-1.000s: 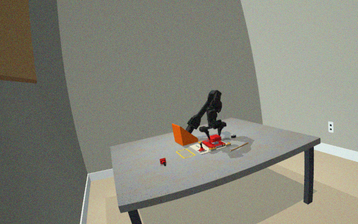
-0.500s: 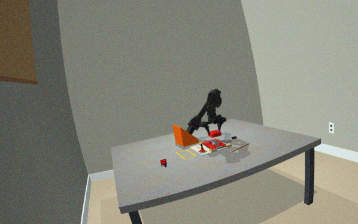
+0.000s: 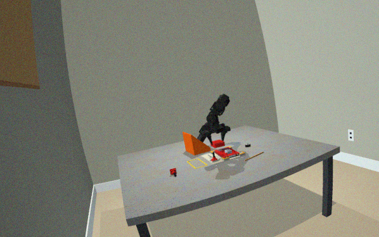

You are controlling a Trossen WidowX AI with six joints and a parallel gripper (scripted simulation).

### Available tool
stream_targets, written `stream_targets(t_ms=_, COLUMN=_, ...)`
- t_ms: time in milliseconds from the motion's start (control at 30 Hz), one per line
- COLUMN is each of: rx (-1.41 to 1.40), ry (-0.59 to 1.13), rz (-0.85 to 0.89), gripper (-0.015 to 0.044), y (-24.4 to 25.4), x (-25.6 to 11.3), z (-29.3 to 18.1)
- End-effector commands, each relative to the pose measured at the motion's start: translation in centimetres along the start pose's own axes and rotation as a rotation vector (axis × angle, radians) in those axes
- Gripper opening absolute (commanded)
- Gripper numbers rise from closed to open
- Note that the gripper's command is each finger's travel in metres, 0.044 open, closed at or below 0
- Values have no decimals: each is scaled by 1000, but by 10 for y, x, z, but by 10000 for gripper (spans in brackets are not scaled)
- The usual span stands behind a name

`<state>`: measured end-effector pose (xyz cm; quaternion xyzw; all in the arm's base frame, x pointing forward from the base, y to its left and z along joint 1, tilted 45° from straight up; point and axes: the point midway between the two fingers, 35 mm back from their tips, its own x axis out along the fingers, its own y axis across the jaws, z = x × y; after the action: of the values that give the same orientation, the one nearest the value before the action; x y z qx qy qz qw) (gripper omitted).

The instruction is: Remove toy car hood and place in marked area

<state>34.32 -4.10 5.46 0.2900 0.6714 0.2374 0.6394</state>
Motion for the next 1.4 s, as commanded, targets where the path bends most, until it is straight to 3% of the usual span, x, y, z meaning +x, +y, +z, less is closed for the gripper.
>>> stream_targets(t_ms=0, rx=-7, ry=-10, rz=-9, gripper=0, y=-20, x=-4, z=2)
stream_targets(t_ms=767, rx=-15, ry=-7, rz=-1, gripper=0, y=-149, x=-5, z=-27)
stream_targets(t_ms=1367, rx=-15, ry=-7, rz=0, gripper=0, y=-153, x=4, z=-27)
